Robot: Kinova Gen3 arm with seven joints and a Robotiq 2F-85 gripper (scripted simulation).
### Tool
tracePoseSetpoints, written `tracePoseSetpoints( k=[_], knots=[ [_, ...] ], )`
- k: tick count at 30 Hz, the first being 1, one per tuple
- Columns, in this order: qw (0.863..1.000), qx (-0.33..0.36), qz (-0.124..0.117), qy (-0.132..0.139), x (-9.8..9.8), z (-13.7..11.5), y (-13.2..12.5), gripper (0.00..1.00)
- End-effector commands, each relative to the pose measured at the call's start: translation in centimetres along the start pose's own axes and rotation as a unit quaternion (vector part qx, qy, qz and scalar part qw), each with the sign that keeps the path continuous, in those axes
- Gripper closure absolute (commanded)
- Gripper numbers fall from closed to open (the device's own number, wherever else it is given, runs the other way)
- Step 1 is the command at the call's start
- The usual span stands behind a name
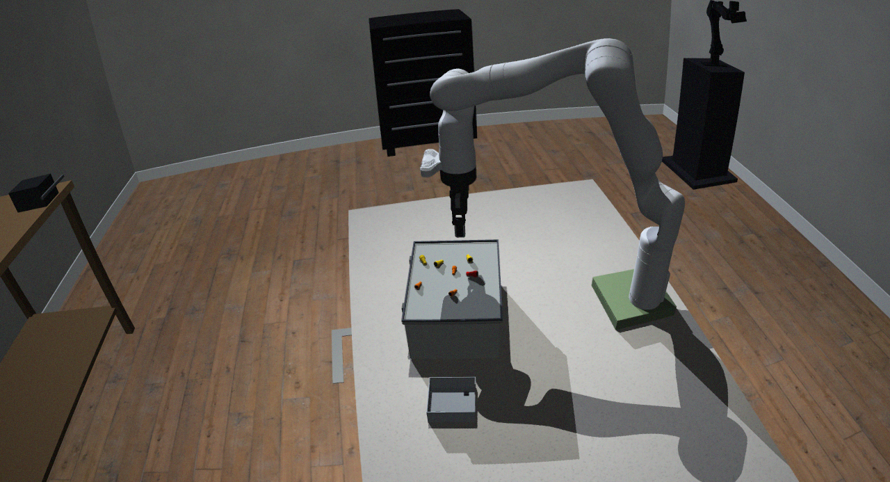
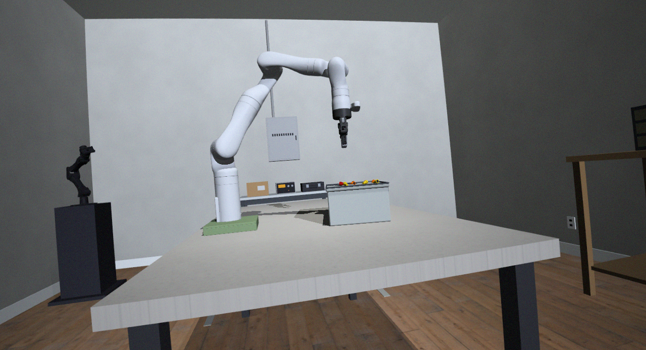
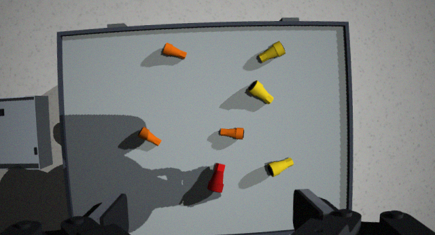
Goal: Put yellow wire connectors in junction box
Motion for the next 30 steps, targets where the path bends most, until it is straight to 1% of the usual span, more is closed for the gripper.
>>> tracePoseSetpoints(
  k=[1, 21, 26, 30],
  knots=[
    [1.000, 0.000, 0.000, 0.001, -0.08, -0.02, 0.01, 0.00],
    [1.000, 0.003, 0.000, 0.001, -0.08, -0.02, 0.02, 0.00],
    [1.000, 0.019, 0.000, 0.000, -0.15, -0.05, 0.07, 0.00],
    [0.999, 0.047, -0.001, 0.000, -0.25, -0.11, 0.15, 0.00]
  ],
)
Point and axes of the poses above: the point where the finger pads meet when closed, its own x axis out along the fingers, its own y axis across the jaws, z = x × y, the point moved 3 cm from there along -x, back along the fingers, and after that the axes turned 13 degrees about -x, right-handed, at the moved point
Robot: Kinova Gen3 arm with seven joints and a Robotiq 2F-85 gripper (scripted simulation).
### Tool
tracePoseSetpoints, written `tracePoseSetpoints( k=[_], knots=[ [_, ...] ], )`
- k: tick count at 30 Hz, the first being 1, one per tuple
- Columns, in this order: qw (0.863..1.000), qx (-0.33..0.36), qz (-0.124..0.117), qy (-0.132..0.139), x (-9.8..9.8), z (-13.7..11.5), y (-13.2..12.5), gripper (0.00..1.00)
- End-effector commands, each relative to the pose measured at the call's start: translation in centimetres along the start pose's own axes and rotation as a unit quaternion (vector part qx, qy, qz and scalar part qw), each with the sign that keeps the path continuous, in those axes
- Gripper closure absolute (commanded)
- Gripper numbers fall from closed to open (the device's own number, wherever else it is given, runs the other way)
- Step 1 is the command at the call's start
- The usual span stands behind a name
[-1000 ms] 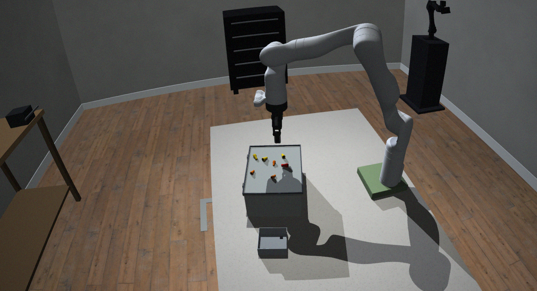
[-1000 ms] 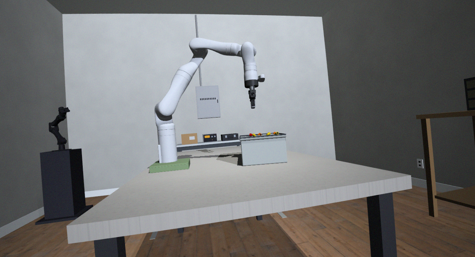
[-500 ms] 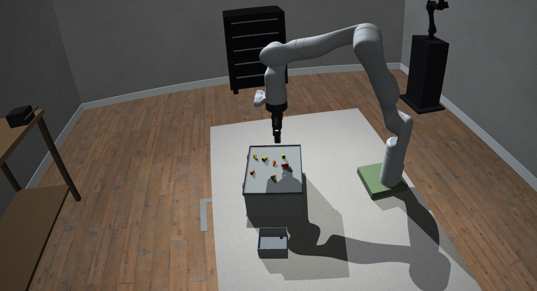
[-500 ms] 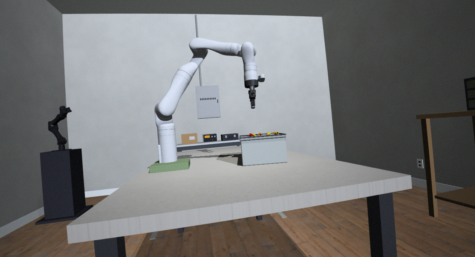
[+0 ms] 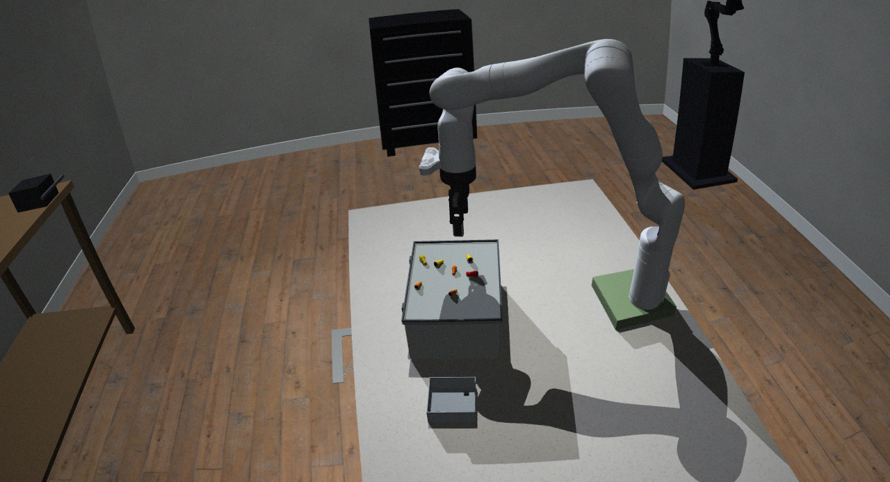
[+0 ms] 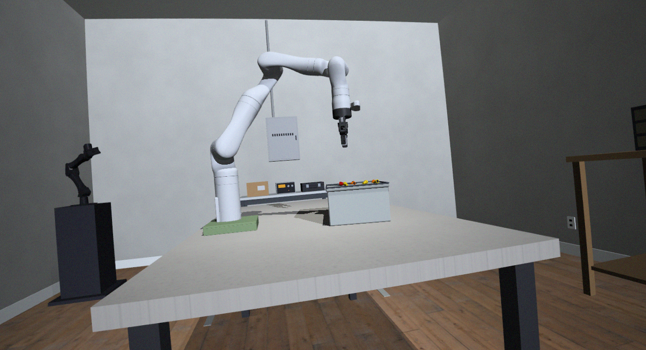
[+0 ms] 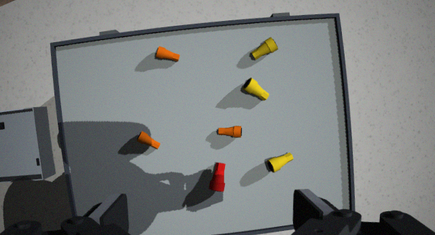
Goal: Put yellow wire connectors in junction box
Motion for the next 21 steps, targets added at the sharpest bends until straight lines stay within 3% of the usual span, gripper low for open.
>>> tracePoseSetpoints(
  k=[1, 10, 15, 19, 21],
  knots=[
    [1.000, 0.023, 0.001, 0.000, -0.1, -0.1, 0.1, 0.00],
    [0.994, 0.114, 0.000, -0.002, -0.5, -0.3, 0.3, 0.00],
    [0.980, 0.200, -0.001, -0.003, -0.9, -0.5, 0.5, 0.00],
    [0.961, 0.277, -0.001, -0.003, -1.3, -0.7, 0.6, 0.00],
    [0.961, 0.277, -0.001, -0.003, -1.3, -0.7, 0.6, 0.00]
  ],
)
Point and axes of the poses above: the point where the finger pads meet when closed, its own x axis out along the fingers, its own y axis across the jaws, z = x × y, the point moved 3 cm from there along -x, back along the fingers, and after that the axes turned 13 degrees about -x, right-handed, at the moved point
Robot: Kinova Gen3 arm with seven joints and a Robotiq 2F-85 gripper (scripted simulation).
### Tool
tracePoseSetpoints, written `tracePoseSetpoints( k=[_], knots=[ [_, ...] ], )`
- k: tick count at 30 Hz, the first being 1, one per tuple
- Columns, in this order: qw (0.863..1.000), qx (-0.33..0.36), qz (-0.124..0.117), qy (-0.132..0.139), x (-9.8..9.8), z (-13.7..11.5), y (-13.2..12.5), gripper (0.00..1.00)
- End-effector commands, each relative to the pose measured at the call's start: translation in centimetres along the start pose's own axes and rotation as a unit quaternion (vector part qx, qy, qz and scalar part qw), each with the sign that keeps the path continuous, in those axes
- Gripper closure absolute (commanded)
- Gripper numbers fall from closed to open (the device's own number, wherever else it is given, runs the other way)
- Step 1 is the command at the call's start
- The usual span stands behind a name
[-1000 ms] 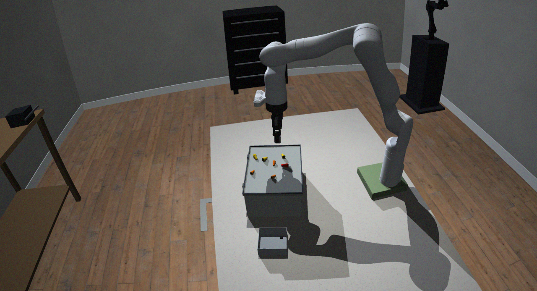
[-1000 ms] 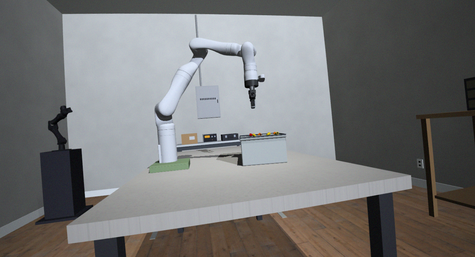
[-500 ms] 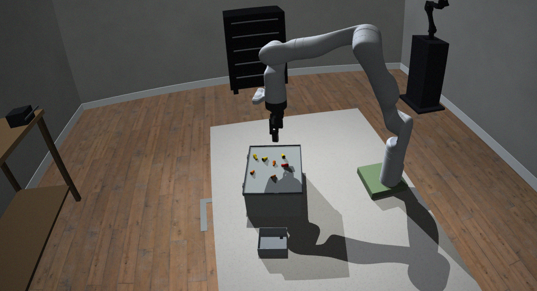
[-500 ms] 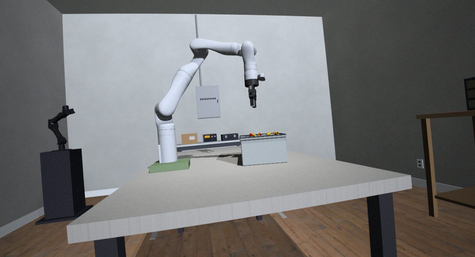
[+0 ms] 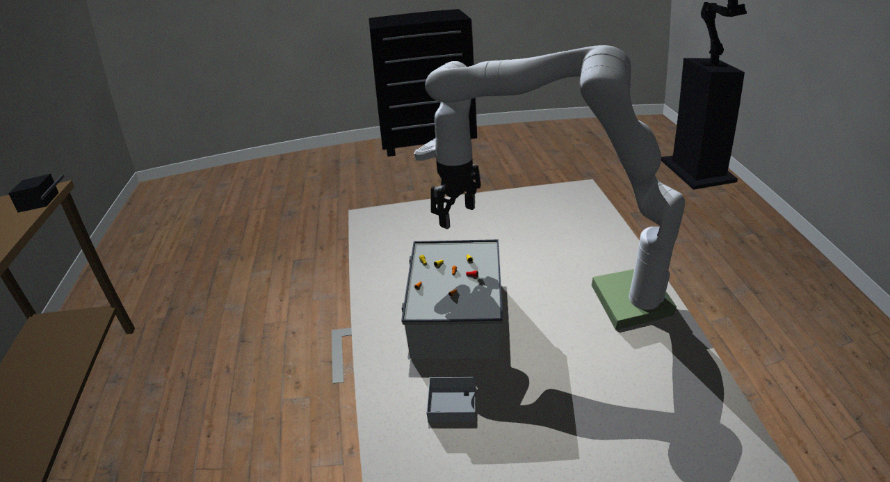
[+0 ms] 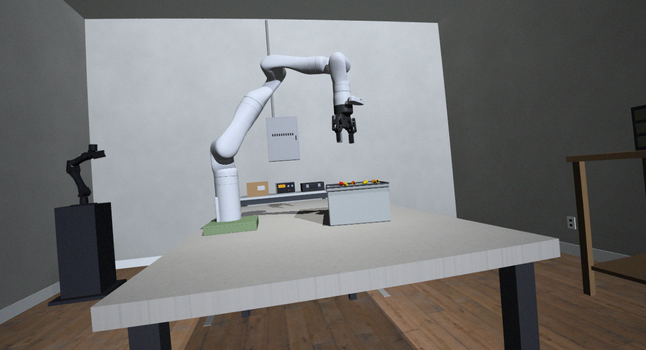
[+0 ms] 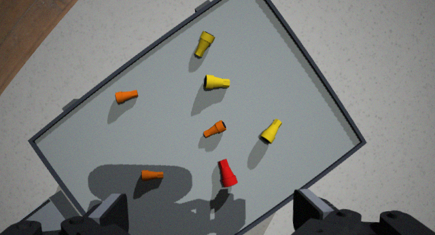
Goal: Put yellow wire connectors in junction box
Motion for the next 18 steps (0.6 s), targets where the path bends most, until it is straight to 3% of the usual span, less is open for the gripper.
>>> tracePoseSetpoints(
  k=[1, 7, 14, 18],
  knots=[
    [0.999, 0.041, 0.006, -0.001, -0.1, -0.2, -0.1, 0.00],
    [0.986, 0.164, 0.005, 0.000, -0.8, -0.6, -0.3, 0.00],
    [0.956, 0.293, 0.005, 0.003, -1.6, -0.9, -0.5, 0.00],
    [0.946, 0.324, 0.005, 0.004, -1.8, -0.9, -0.6, 0.00]
  ],
)
Point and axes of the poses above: the point where the finger pads meet when closed, its own x axis out along the fingers, its own y axis across the jaws, z = x × y, the point moved 3 cm from there along -x, back along the fingers, and after that the axes turned 13 degrees about -x, right-handed, at the moved point
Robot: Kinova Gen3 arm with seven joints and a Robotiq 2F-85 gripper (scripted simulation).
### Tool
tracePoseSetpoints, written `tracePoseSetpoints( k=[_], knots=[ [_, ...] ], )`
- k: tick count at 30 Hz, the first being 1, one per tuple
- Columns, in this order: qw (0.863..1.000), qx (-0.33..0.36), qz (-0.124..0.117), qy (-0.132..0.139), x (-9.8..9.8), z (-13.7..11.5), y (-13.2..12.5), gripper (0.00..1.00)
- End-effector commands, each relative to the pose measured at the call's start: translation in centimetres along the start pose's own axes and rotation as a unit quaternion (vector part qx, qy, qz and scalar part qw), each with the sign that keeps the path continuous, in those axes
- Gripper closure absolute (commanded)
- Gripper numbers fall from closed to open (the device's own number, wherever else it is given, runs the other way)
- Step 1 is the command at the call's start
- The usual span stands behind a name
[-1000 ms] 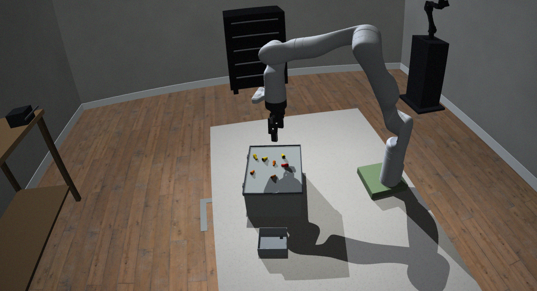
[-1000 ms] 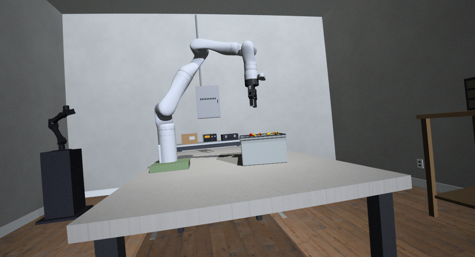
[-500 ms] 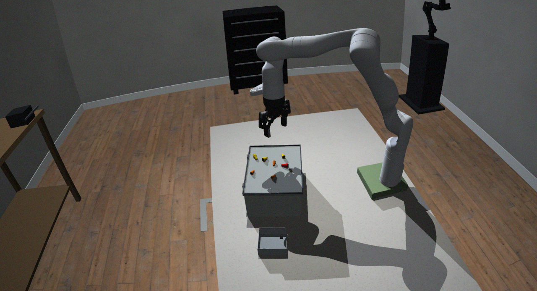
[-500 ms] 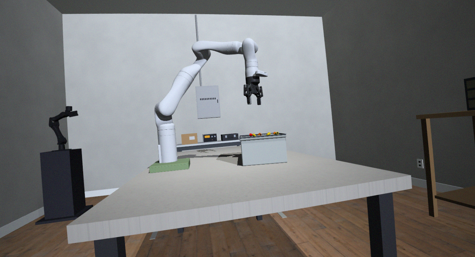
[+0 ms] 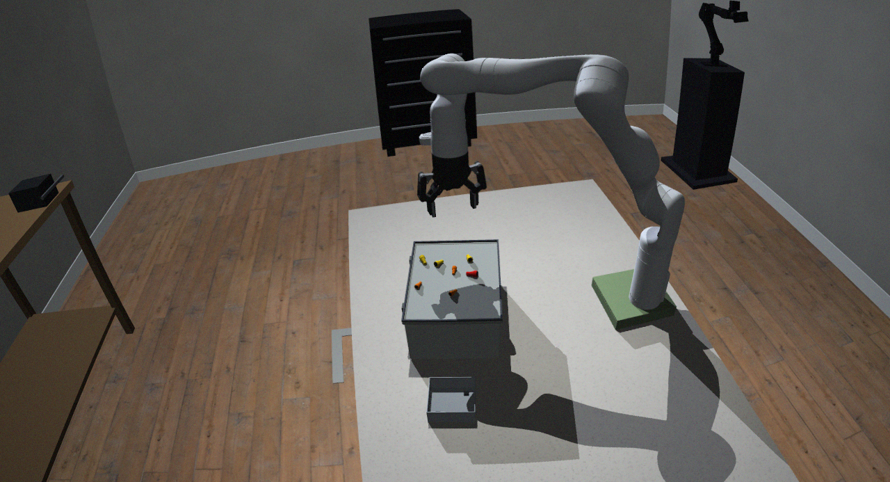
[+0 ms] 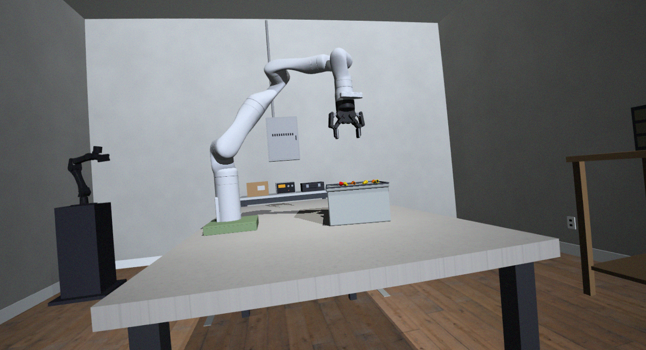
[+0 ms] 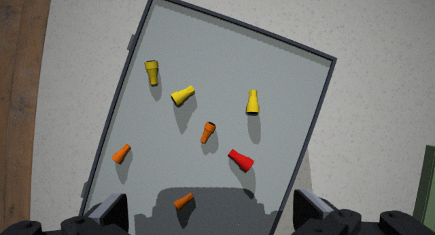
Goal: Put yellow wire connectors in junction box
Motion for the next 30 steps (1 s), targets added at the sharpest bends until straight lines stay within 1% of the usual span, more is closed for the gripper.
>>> tracePoseSetpoints(
  k=[1, 7, 12, 20, 26, 27, 30],
  knots=[
    [0.999, 0.040, 0.005, 0.003, -0.12, 0.02, -0.31, 0.00],
    [0.993, 0.114, 0.004, 0.005, -0.60, 0.02, -0.58, 0.00],
    [0.988, 0.152, 0.003, 0.006, -0.85, 0.04, -0.73, 0.00],
    [0.985, 0.172, 0.003, 0.007, -0.98, 0.06, -0.81, 0.00],
    [0.985, 0.174, 0.003, 0.007, -1.00, 0.06, -0.82, 0.00],
    [0.985, 0.174, 0.003, 0.007, -1.00, 0.06, -0.82, 0.90],
    [0.985, 0.174, 0.003, 0.007, -1.00, 0.06, -0.82, 0.90]
  ],
)
Point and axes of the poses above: the point where the finger pads meet when closed, its own x axis out along the fingers, its own y axis across the jaws, z = x × y, the point moved 3 cm from there along -x, back along the fingers, and after that the axes turned 13 degrees about -x, right-handed, at the moved point
